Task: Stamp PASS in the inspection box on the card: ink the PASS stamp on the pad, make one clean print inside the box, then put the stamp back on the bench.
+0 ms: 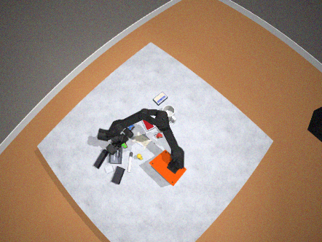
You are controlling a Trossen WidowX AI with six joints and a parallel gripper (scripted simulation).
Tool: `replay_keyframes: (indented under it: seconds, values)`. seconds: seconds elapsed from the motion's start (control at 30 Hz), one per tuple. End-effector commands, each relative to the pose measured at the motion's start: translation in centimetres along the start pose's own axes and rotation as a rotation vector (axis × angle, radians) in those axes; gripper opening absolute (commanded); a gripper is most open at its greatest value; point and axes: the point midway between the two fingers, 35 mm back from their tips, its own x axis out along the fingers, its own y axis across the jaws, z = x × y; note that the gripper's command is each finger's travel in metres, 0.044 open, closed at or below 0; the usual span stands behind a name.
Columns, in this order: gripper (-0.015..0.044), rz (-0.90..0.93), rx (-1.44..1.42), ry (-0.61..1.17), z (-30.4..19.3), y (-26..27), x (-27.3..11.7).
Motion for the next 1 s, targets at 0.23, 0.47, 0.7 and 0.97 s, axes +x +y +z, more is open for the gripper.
replay_keyframes:
  seconds: [0.23,0.47,0.7,0.97]
  values:
    - [0.0000,0.012,0.004,-0.002,0.1,0.0,-0.6]
    - [0.0000,0.017,0.004,-0.004,0.1,0.0,-0.9]
    - [0.0000,0.022,0.005,-0.006,0.1,0.0,-1.3]
    - [0.0000,0.028,0.005,-0.009,0.2,0.0,-1.7]
